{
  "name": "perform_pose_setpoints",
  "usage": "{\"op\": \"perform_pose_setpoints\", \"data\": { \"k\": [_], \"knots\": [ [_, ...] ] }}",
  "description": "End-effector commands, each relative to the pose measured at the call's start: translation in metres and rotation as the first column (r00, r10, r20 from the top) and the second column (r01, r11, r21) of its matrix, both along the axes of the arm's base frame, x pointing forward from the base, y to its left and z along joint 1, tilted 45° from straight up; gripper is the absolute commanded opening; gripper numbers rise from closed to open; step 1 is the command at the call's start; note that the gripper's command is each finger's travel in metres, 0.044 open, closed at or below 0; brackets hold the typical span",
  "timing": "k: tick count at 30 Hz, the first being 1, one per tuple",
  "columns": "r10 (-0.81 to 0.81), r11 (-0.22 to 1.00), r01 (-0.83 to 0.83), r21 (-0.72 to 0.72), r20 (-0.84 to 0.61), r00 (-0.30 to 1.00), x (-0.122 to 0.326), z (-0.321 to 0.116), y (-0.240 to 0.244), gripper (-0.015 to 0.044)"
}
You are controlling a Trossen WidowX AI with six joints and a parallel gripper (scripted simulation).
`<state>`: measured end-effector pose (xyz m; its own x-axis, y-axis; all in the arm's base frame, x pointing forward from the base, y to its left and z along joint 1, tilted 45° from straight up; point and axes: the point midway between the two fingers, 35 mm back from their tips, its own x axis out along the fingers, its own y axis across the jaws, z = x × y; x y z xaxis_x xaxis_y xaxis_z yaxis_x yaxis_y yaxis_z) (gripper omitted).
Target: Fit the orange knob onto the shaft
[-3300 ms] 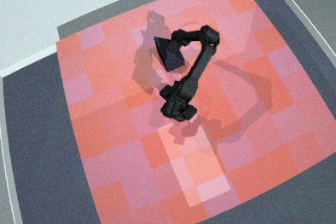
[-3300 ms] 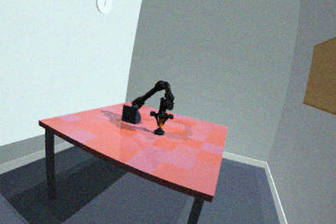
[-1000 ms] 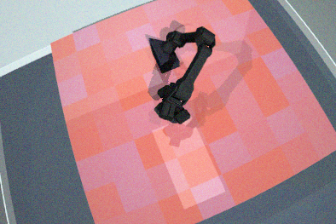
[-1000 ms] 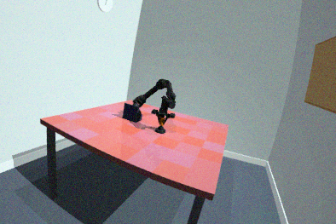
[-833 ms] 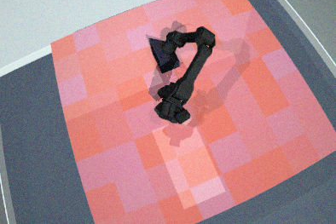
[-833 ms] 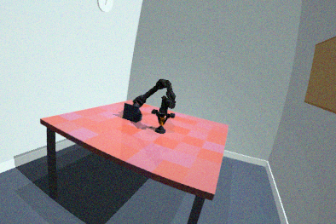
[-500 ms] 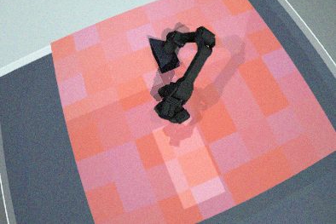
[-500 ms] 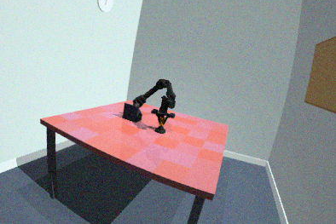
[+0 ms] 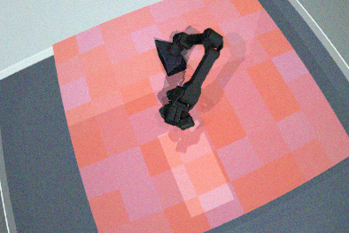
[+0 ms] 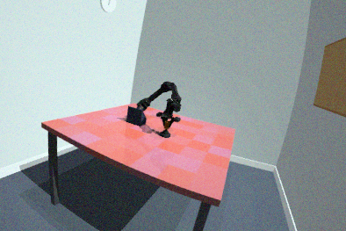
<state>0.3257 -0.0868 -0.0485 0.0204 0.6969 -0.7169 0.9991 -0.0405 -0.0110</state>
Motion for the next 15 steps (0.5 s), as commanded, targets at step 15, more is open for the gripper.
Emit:
{"op": "perform_pose_setpoints", "data": {
  "k": [15],
  "knots": [
    [-0.009, 1.000, 0.009, -0.004, 0.002, 1.000, -0.0022, 0.0006, 0.0012, 0.0000]
  ]
}}
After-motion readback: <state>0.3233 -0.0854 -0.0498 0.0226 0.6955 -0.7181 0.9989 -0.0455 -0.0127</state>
